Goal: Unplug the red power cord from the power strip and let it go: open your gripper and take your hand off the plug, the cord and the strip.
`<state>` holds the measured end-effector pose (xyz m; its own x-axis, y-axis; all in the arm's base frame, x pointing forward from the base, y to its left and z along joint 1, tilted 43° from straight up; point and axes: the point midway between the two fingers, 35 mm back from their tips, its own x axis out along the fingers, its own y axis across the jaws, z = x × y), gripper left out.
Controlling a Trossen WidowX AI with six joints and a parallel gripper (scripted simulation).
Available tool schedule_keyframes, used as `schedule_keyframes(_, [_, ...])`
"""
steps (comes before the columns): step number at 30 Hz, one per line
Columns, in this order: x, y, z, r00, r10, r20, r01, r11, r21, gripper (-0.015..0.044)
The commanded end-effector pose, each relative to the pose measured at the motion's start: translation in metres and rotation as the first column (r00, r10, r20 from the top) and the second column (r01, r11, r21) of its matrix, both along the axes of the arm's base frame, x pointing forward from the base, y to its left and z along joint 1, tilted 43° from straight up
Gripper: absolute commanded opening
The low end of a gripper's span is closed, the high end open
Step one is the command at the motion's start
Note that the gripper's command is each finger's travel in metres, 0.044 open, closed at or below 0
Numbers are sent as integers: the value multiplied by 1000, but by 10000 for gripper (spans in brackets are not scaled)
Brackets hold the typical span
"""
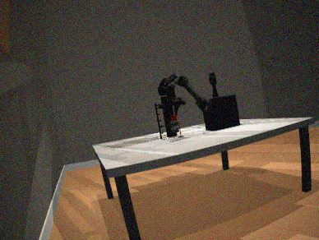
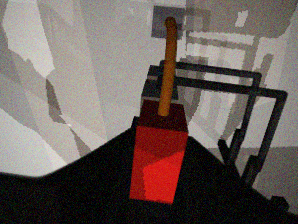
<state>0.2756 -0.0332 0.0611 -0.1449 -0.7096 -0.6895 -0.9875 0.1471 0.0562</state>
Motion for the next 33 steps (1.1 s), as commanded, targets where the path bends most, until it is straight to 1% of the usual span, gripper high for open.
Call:
schedule_keyframes(1, [3, 30, -18, 1000, 17, -2, -17, 997, 72, 0])
schedule_keyframes(11, [2, 44, -27, 1000, 18, -3, -18, 997, 72, 0])
schedule_keyframes(12, [0, 35, -23, 1000, 9, -6, -9, 998, 69, 26])
schedule_keyframes(17, [0, 35, -23, 1000, 9, -6, -9, 998, 69, 157])
schedule_keyframes(33, [1, 41, -18, 1000, 19, -4, -19, 998, 67, 160])
